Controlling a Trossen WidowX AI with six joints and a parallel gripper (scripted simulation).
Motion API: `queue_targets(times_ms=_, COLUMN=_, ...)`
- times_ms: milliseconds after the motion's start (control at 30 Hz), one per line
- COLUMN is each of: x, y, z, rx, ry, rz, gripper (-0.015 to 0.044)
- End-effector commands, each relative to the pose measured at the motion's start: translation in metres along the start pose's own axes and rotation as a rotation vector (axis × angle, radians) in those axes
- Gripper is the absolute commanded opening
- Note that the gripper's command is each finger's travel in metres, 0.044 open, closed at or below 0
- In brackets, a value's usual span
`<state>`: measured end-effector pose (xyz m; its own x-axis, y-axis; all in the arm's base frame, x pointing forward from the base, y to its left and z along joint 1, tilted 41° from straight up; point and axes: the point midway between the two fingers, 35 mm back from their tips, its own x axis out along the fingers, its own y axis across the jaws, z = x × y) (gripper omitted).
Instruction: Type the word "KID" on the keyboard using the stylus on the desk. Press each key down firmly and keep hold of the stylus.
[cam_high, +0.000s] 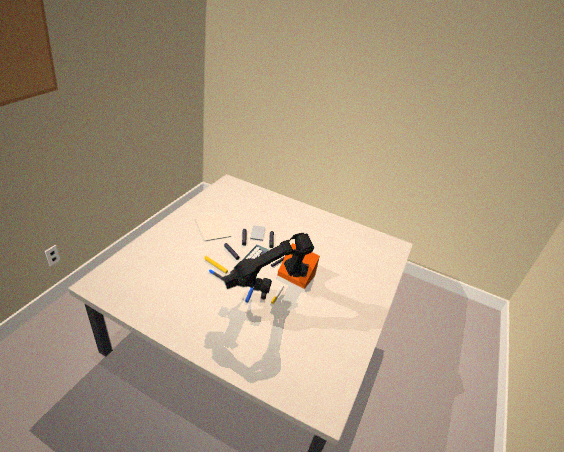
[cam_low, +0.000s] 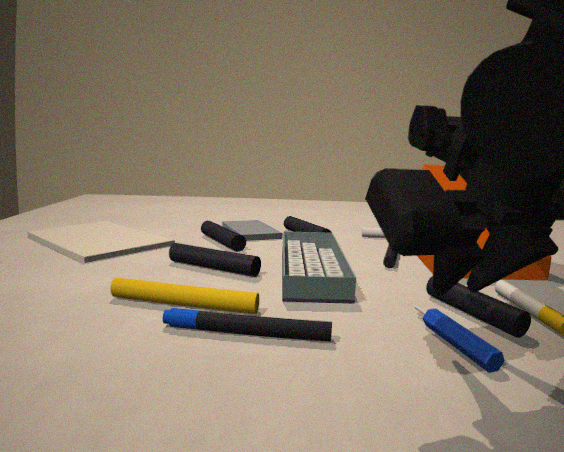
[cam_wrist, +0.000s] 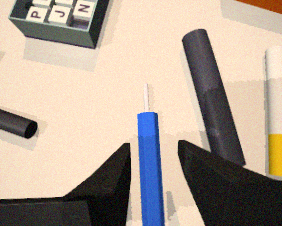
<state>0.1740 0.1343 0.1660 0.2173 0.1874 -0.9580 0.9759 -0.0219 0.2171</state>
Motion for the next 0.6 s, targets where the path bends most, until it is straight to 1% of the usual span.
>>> queue_targets(times_ms=0, x=0.004, y=0.0, z=-0.001, rx=0.002, ry=-0.005, rz=-0.001, gripper=0.015)
queue_targets(times_ms=567, x=0.017, y=0.0, z=-0.008, rx=0.002, ry=-0.004, rz=-0.001, gripper=0.015)
